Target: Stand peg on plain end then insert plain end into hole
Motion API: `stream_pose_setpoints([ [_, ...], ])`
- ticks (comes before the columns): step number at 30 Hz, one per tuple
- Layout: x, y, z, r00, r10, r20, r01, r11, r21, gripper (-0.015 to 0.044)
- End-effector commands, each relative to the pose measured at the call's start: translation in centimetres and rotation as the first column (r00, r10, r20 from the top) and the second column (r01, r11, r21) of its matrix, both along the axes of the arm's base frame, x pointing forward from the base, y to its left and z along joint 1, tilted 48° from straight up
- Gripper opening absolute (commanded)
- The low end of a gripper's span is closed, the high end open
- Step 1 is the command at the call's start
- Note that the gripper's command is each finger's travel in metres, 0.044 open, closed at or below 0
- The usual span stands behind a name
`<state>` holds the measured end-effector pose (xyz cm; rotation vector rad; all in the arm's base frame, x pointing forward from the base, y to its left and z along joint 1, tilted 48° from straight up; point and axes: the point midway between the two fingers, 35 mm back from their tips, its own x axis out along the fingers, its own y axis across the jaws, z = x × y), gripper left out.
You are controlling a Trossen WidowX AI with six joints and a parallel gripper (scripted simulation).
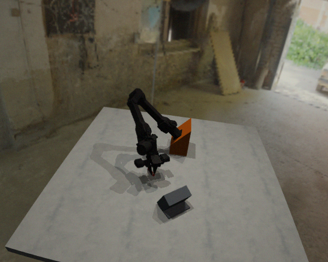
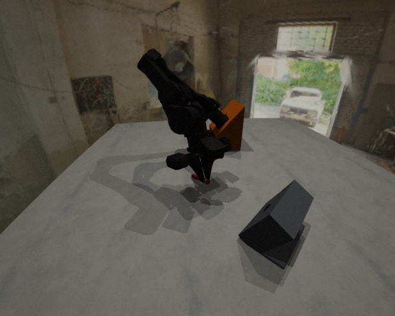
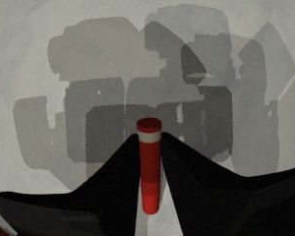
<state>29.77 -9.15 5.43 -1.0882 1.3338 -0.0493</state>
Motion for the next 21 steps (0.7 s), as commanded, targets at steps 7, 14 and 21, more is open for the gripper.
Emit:
stream_pose_setpoints([
  [7, -0.43, 0.18, 0.62, 0.997, 0.058, 0.054, -0.061, 0.997, 0.047, 0.005],
  [14, -0.76, 0.24, 0.95, 0.991, 0.096, 0.089, -0.103, 0.992, 0.077, 0.005],
  [21, -1.1, 0.29, 1.27, 0.983, 0.132, 0.124, -0.145, 0.984, 0.104, 0.005],
])
